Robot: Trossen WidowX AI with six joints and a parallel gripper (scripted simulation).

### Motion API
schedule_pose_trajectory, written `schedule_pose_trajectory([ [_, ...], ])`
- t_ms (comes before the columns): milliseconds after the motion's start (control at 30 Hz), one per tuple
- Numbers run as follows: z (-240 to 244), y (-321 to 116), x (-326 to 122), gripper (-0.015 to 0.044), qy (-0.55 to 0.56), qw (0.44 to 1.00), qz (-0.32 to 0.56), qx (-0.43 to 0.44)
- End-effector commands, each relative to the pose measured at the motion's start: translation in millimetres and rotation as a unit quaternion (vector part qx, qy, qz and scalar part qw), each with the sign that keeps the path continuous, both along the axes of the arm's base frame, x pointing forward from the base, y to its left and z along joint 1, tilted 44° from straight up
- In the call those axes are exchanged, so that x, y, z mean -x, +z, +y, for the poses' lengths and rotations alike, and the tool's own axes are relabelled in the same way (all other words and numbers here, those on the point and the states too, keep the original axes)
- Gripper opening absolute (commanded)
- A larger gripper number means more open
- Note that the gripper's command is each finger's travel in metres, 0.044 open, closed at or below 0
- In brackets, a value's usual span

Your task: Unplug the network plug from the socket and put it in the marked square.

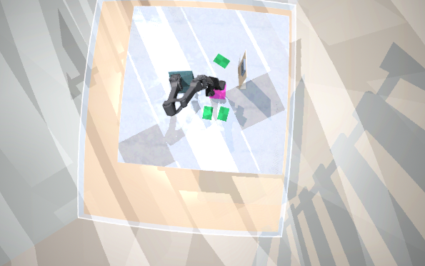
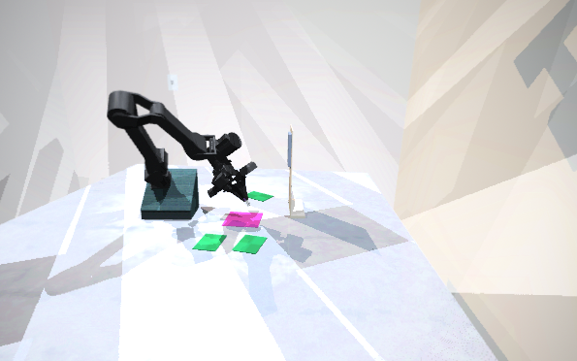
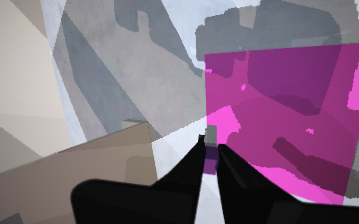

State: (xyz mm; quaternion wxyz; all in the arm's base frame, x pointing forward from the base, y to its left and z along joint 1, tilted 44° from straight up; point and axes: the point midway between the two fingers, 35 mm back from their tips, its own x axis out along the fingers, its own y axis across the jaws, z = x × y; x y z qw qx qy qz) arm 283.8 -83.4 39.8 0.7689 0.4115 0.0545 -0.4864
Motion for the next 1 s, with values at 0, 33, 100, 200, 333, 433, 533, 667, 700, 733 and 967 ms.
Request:
schedule_pose_trajectory([
  [0,-3.7,-9.5,4.2,0.0,0.001,1.0,0.014,0.001],
  [33,-4.4,-10.3,4.2,0.0,0.001,1.0,0.014,0.001],
  [100,-5.9,-12.0,4.2,0.0,0.001,1.0,0.014,0.001],
  [200,-8.2,-14.4,4.3,0.0,0.001,1.0,0.014,0.001],
  [333,-11.2,-17.6,4.5,0.0,0.001,1.0,0.014,0.001],
  [433,-13.5,-19.9,4.8,0.0,0.001,1.0,0.014,0.001],
  [533,-15.8,-22.1,5.1,0.0,0.001,1.0,0.014,0.001],
  [667,-18.8,-25.0,5.7,0.0,0.002,1.0,0.013,0.002],
  [700,-19.5,-25.7,5.9,0.0,0.002,1.0,0.013,0.002],
  [733,-20.3,-26.4,6.1,0.0,0.002,1.0,0.013,0.002],
  [967,-25.6,-31.1,7.5,0.0,0.002,1.0,0.013,0.003],
])
